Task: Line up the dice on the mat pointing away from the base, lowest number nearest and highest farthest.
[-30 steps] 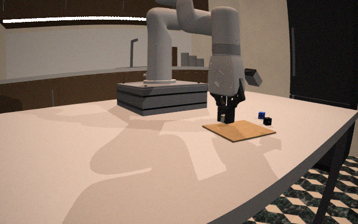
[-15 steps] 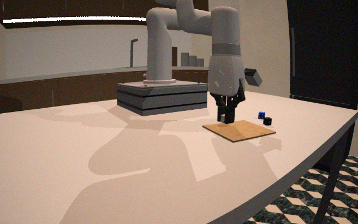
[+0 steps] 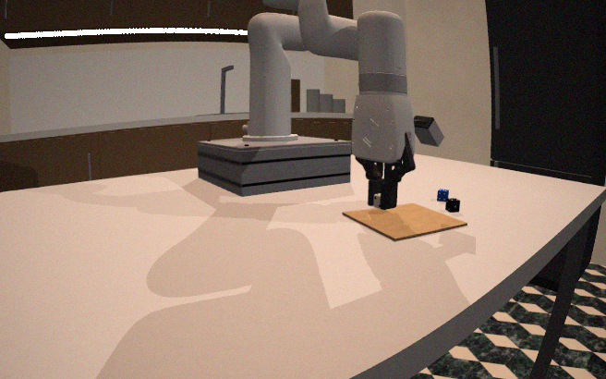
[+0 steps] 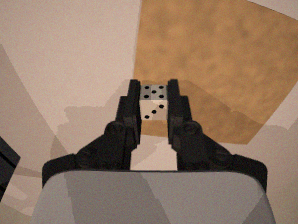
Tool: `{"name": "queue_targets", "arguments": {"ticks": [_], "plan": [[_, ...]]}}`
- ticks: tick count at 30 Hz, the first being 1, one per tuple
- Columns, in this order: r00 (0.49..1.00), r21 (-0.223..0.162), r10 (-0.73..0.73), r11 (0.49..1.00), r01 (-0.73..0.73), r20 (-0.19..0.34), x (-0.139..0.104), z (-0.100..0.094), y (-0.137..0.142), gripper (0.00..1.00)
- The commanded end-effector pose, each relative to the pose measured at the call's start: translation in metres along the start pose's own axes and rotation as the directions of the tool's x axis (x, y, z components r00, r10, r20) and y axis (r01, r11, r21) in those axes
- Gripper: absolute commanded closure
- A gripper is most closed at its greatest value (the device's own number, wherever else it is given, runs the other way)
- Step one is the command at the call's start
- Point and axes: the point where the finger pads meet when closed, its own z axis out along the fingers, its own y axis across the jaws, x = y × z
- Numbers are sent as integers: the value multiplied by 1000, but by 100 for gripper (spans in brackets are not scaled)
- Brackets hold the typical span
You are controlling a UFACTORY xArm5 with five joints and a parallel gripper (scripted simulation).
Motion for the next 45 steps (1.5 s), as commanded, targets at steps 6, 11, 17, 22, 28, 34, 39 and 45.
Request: {"name": "queue_targets", "arguments": {"ticks": [6,11,17,22,28,34,39,45], "plan": [[1000,-3,0,1000,0,0,0,-1,1,85],[1000,-3,0,1000,0,0,0,0,1,85],[1000,-3,0,1000,0,0,0,2,1,85],[1000,-3,0,1000,0,0,0,3,1,85],[1000,-3,0,1000,0,0,0,3,1,85],[1000,-3,0,1000,0,0,0,4,1,85],[1000,-3,0,1000,0,0,0,4,1,85],[1000,-3,0,1000,0,0,0,4,1,85]]}}
